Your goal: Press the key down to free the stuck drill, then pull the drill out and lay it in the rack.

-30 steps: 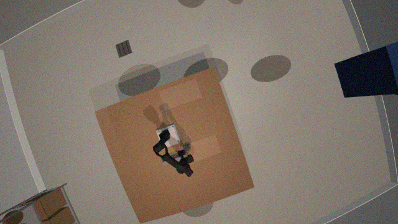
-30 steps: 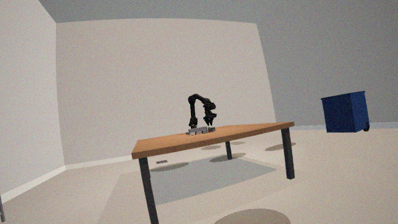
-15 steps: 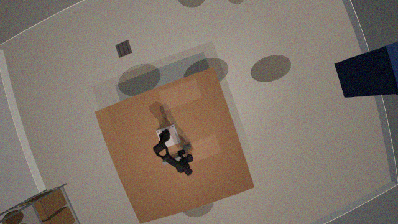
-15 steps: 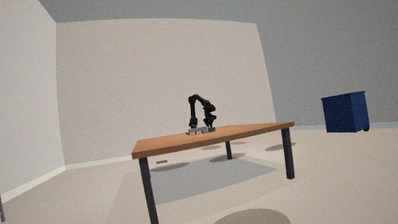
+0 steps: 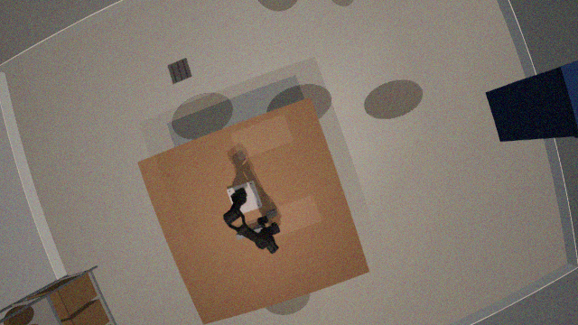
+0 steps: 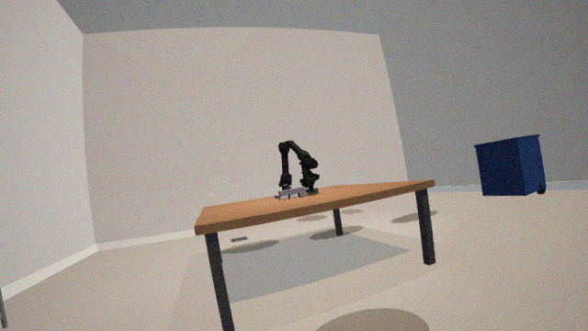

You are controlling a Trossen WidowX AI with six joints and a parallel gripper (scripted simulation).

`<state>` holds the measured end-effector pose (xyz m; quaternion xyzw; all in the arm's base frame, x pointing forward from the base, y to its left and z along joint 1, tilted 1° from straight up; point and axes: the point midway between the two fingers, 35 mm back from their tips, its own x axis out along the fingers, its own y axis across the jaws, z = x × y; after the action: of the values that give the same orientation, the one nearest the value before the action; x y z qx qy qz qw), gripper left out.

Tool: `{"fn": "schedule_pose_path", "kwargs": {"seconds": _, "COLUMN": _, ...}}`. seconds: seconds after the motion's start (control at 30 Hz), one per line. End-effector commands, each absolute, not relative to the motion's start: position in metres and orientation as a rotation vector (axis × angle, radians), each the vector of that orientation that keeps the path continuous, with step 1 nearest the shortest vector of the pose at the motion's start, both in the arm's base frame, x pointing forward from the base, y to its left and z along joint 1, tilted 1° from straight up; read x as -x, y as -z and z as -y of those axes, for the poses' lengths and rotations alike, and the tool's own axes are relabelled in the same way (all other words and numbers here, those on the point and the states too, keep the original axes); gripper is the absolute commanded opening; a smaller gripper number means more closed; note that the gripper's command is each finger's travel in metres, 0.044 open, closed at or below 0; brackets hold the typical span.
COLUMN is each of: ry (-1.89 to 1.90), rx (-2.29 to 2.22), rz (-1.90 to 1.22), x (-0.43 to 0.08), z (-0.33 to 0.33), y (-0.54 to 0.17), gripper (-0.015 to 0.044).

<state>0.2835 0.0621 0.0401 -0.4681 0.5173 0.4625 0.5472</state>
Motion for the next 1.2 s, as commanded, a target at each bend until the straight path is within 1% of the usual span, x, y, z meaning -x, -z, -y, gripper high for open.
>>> {"fn": "schedule_pose_path", "kwargs": {"seconds": 0.0, "ry": -1.103, "rx": 1.112, "rz": -1.233, "x": -0.281, "z": -0.060, "y": -0.033, "gripper": 0.0440}}
{"fn": "schedule_pose_path", "kwargs": {"seconds": 0.1, "ry": -1.103, "rx": 1.112, "rz": -1.233, "x": -0.281, "z": -0.060, "y": -0.033, "gripper": 0.0440}}
{"fn": "schedule_pose_path", "kwargs": {"seconds": 0.63, "ry": -1.098, "rx": 1.108, "rz": -1.229, "x": -0.283, "z": -0.061, "y": -0.036, "gripper": 0.0020}}
{"fn": "schedule_pose_path", "kwargs": {"seconds": 0.73, "ry": -1.098, "rx": 1.108, "rz": -1.229, "x": -0.283, "z": -0.061, "y": -0.036, "gripper": 0.0000}}
{"fn": "schedule_pose_path", "kwargs": {"seconds": 1.17, "ry": -1.104, "rx": 1.111, "rz": -1.232, "x": -0.283, "z": -0.072, "y": -0.036, "gripper": 0.0000}}
